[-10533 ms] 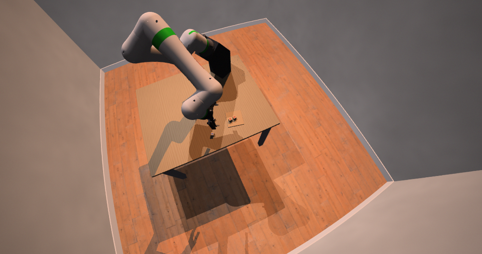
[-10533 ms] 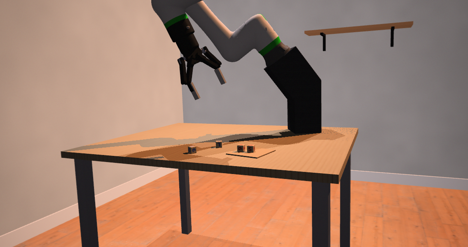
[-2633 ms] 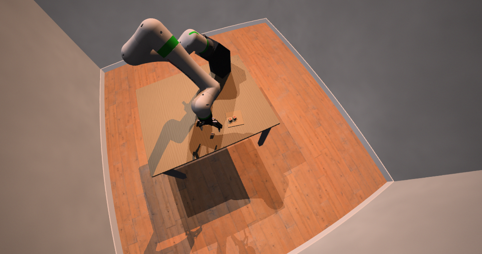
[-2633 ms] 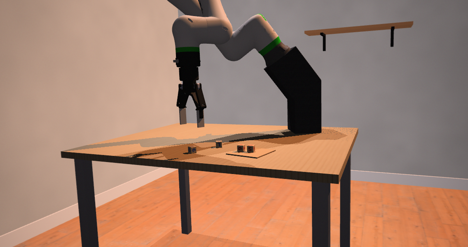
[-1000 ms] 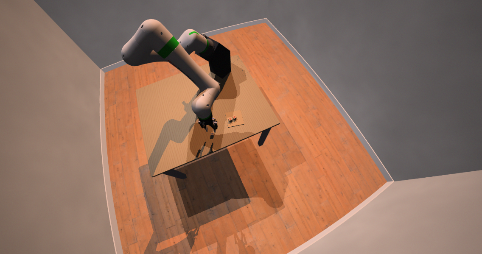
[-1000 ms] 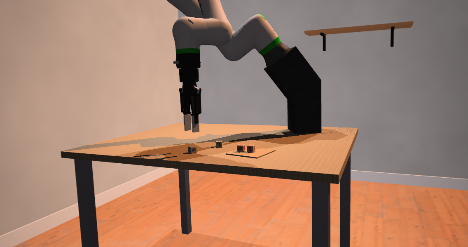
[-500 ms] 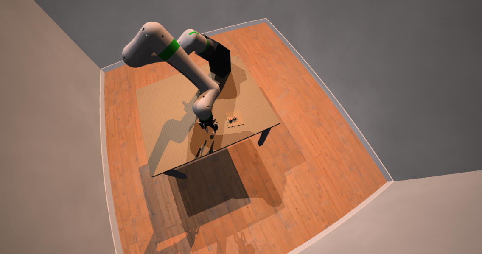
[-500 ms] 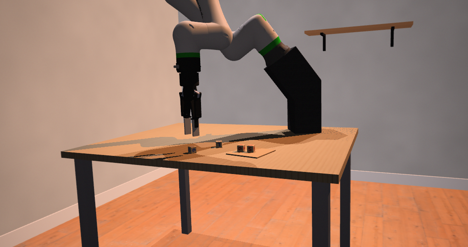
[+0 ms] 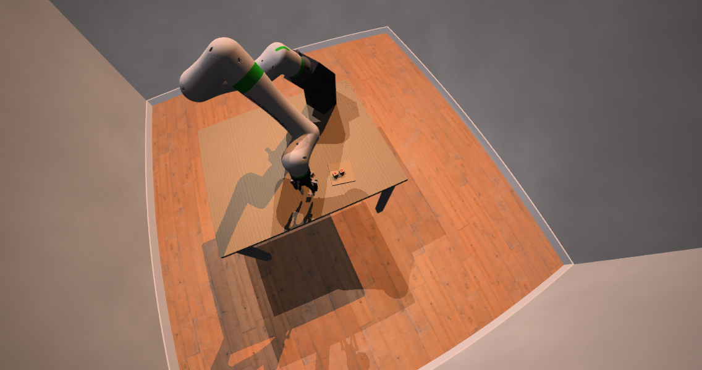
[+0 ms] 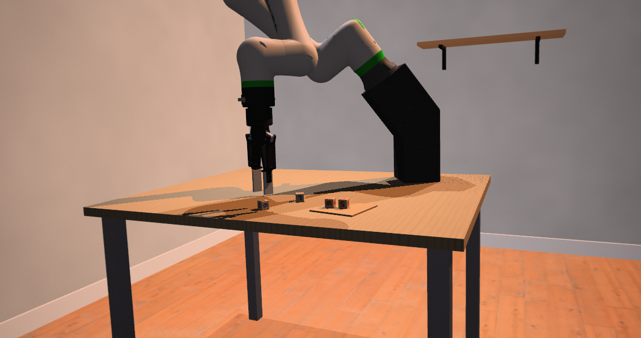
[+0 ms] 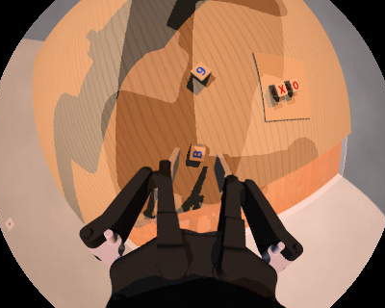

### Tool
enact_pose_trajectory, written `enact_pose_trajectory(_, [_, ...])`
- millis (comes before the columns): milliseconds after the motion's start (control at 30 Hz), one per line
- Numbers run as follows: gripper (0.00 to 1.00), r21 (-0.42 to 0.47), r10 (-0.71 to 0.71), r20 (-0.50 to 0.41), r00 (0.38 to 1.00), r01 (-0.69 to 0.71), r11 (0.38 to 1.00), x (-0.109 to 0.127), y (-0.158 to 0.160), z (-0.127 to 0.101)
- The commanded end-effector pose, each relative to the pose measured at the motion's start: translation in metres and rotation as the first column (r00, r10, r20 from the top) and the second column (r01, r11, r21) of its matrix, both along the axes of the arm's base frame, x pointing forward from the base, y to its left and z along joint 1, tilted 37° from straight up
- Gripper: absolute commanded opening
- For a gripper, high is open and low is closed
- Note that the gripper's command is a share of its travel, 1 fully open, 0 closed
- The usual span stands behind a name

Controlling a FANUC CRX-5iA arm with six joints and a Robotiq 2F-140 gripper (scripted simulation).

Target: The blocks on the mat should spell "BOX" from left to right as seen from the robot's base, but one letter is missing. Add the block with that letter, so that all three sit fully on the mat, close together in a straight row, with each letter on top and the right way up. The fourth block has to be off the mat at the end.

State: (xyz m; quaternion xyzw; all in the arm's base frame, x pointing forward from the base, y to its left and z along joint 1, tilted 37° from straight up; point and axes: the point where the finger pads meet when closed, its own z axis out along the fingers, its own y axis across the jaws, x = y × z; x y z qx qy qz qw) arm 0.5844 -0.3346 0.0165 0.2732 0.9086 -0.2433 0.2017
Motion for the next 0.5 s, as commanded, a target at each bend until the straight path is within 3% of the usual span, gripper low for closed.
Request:
enact_pose_trajectory(0, [0.37, 0.0, 0.0, 0.001, 1.0, 0.0, 1.0, 0.0009, -0.0016, -0.0021])
enact_pose_trajectory(467, [0.37, 0.0, 0.0, 0.001, 1.0, 0.0, 1.0, 0.0033, -0.0067, -0.009])
